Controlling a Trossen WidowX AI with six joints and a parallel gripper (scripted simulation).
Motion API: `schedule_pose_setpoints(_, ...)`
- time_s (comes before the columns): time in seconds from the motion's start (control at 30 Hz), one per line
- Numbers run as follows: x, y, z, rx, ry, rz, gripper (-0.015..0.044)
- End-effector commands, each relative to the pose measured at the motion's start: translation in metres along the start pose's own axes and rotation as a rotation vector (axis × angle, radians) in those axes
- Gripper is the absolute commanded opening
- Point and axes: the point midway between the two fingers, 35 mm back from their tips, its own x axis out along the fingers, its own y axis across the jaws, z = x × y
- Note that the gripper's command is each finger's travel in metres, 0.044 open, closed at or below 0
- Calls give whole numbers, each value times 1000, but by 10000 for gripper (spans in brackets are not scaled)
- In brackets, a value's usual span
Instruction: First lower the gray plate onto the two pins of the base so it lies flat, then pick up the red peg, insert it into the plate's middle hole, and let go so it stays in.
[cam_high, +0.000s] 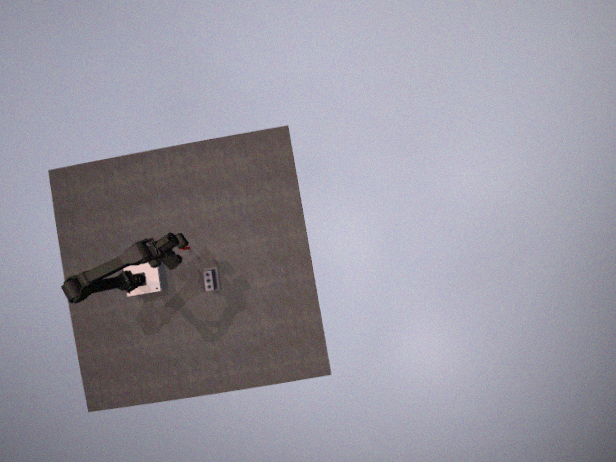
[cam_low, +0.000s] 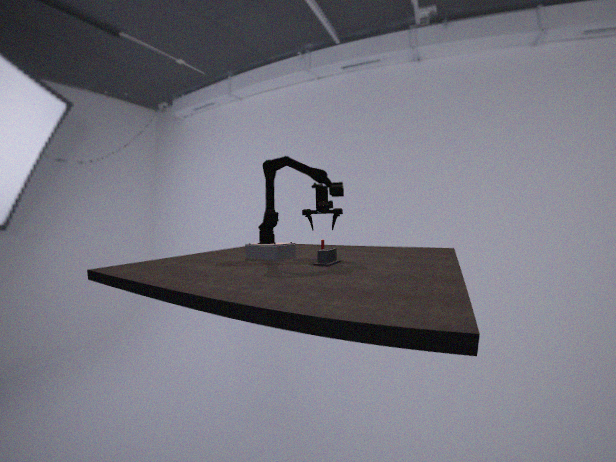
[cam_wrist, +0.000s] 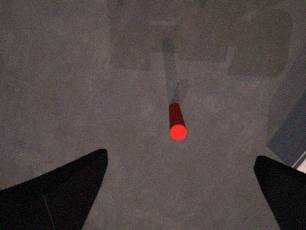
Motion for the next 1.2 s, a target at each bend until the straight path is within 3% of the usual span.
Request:
schedule_pose_setpoints(0.0, 15, -3, -1, 6, 3, -12, 440)
schedule_pose_setpoints(1.17, 73, 0, -2, 6, 4, -12, 440)
